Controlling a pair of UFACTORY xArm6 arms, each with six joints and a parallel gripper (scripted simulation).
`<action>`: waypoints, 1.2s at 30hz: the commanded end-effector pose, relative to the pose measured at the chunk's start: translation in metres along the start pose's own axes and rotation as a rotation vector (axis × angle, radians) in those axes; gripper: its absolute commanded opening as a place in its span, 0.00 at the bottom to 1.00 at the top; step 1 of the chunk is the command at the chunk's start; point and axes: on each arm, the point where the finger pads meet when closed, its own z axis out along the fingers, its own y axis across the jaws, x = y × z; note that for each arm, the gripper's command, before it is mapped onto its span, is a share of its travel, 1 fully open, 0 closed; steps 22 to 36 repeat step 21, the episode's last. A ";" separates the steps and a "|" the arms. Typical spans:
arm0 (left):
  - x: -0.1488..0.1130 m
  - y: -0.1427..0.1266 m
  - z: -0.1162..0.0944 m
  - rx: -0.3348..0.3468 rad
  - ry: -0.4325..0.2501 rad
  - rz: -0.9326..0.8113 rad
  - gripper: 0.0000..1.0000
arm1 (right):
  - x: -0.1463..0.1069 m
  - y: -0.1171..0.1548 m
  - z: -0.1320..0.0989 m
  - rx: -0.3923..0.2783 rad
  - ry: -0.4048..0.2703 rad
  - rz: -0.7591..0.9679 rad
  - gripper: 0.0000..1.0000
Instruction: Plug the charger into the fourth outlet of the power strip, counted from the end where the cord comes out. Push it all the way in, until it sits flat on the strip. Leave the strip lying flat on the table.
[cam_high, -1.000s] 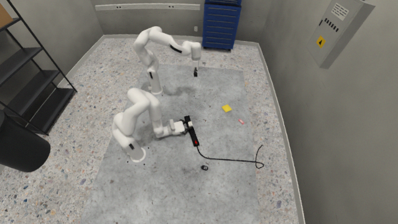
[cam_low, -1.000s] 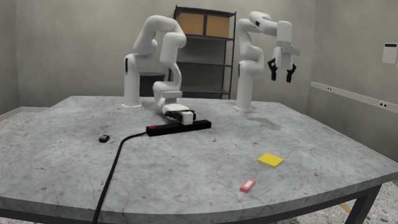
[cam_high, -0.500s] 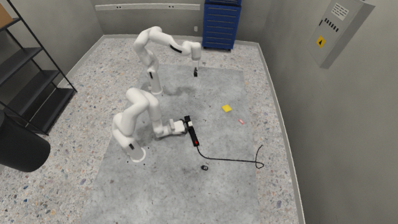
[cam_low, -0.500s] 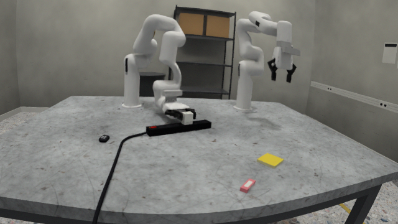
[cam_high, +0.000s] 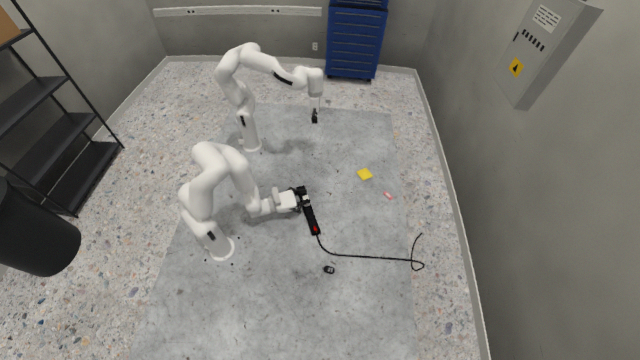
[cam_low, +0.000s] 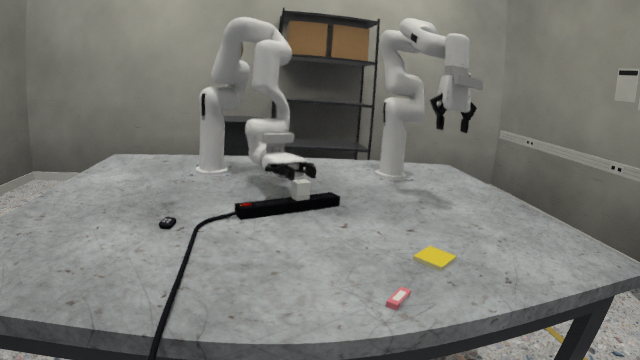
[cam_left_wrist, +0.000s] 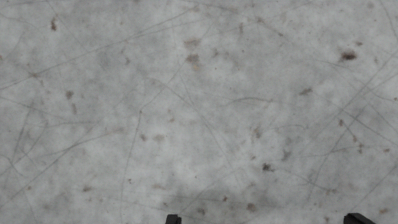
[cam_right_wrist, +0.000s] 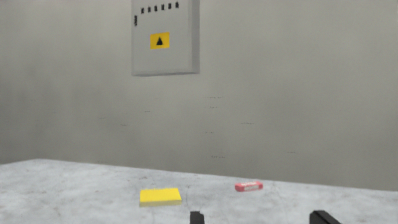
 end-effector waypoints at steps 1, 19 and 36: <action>0.000 0.000 -0.001 0.000 0.002 0.000 1.00 | 0.025 0.000 0.000 0.000 -0.009 0.000 0.63; 0.000 0.000 -0.001 0.000 0.002 0.000 1.00 | 0.021 0.003 0.002 -0.012 -0.007 0.013 0.63; 0.000 0.000 -0.001 0.000 0.002 0.000 1.00 | 0.024 0.012 0.005 -0.046 -0.001 0.052 0.63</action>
